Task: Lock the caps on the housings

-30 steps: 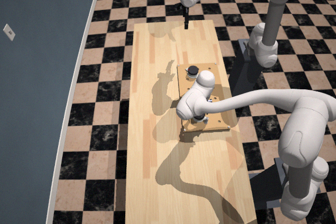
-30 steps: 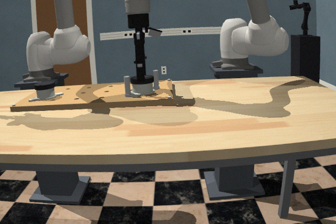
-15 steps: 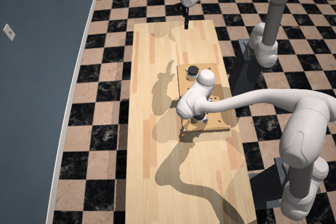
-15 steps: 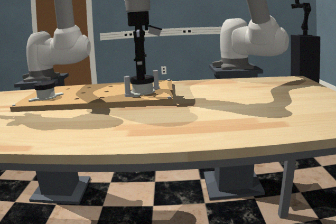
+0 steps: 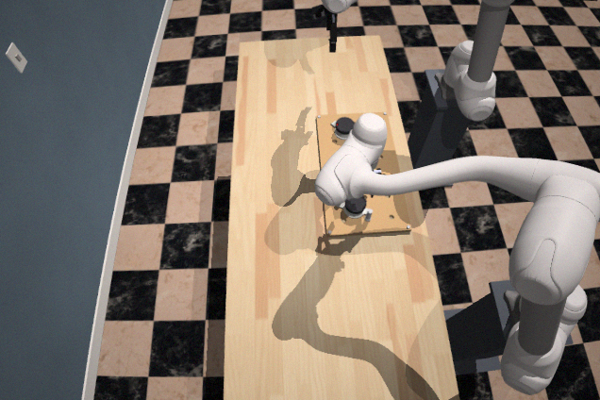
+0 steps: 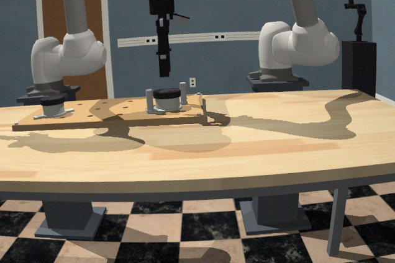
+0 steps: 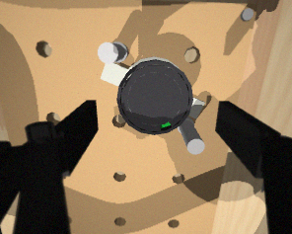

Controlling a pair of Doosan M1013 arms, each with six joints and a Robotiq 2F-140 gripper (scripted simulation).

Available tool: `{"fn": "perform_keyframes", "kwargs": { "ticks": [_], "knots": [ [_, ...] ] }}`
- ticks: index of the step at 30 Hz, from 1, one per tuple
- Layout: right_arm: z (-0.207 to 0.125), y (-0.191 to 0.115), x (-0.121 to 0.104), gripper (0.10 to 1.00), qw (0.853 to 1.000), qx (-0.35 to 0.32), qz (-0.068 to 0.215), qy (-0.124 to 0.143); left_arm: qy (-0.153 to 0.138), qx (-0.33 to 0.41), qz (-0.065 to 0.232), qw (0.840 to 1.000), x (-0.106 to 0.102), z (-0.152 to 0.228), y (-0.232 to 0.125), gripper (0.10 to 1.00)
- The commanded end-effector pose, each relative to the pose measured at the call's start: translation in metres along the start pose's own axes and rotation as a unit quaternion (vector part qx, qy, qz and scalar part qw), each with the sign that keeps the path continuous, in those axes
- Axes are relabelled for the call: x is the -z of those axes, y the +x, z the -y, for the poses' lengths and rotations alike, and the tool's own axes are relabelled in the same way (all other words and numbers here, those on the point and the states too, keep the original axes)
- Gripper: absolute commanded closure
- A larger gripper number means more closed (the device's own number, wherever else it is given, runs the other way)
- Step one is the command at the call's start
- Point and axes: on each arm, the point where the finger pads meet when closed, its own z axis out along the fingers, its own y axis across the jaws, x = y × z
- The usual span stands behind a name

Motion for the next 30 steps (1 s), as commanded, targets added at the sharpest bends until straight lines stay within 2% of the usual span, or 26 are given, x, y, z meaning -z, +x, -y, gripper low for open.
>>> {"fn": "perform_keyframes", "kwargs": {
  "ticks": [1,7,24,30],
  "knots": [
    [0.000,0.000,0.001,0.098,1.000,0.000,-0.001,0.000,0.001,0.000,-0.001,1.000,0.012,0.000,0.000,0.368],
    [0.000,0.000,0.001,0.098,1.000,0.000,-0.001,0.000,0.000,0.000,0.000,1.000,0.032,0.000,0.000,0.368],
    [0.000,0.000,0.001,0.098,1.000,0.000,-0.001,0.000,0.000,0.000,-0.001,1.000,0.027,0.000,0.000,0.368],
    [0.000,0.000,0.001,0.098,1.000,0.000,-0.001,0.000,0.000,-0.047,-0.001,0.999,0.036,-0.003,0.030,0.368]
  ]
}}
